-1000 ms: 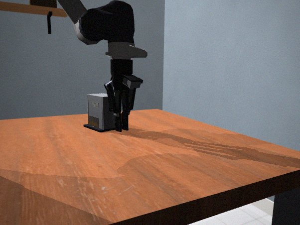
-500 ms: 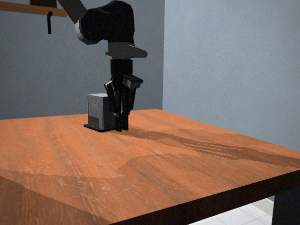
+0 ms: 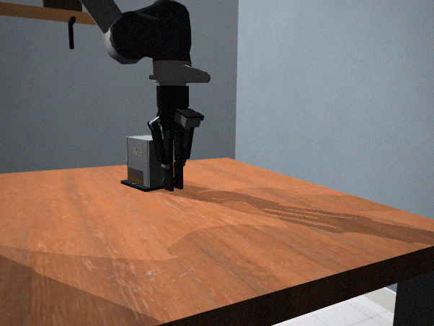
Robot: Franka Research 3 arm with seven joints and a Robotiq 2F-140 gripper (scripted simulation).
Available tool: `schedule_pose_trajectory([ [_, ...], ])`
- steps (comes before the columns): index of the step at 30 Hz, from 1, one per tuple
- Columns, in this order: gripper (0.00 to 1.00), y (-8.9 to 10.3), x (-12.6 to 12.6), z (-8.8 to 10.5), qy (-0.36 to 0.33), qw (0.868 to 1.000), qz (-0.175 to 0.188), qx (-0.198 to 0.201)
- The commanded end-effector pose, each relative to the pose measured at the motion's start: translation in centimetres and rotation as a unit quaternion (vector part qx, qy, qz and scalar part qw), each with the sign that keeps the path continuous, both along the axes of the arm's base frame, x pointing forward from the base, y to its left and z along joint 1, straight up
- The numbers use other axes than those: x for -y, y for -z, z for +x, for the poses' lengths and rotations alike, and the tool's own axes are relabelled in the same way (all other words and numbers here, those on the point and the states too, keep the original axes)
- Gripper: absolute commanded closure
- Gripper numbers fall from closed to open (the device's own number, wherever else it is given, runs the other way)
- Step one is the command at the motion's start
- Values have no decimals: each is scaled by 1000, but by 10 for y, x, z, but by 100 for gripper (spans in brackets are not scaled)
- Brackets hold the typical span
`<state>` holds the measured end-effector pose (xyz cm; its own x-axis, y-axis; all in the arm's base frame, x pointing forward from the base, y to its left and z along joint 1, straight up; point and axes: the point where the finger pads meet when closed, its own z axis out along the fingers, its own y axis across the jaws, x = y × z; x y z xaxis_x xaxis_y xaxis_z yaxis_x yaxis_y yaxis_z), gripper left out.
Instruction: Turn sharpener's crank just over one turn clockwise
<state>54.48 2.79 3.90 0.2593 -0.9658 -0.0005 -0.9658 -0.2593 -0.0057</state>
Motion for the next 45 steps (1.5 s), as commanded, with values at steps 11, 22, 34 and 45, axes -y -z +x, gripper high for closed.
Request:
schedule_pose_trajectory([
  [11, 90, -4, 5, -17, -2, 1000, -1, -3],
  [22, 90, -12, 8, -28, -2, 1000, -1, -3],
  [34, 90, -23, 10, -36, -2, 1000, -1, -3],
  [45, 90, -33, 12, -42, -2, 1000, -1, -3],
])
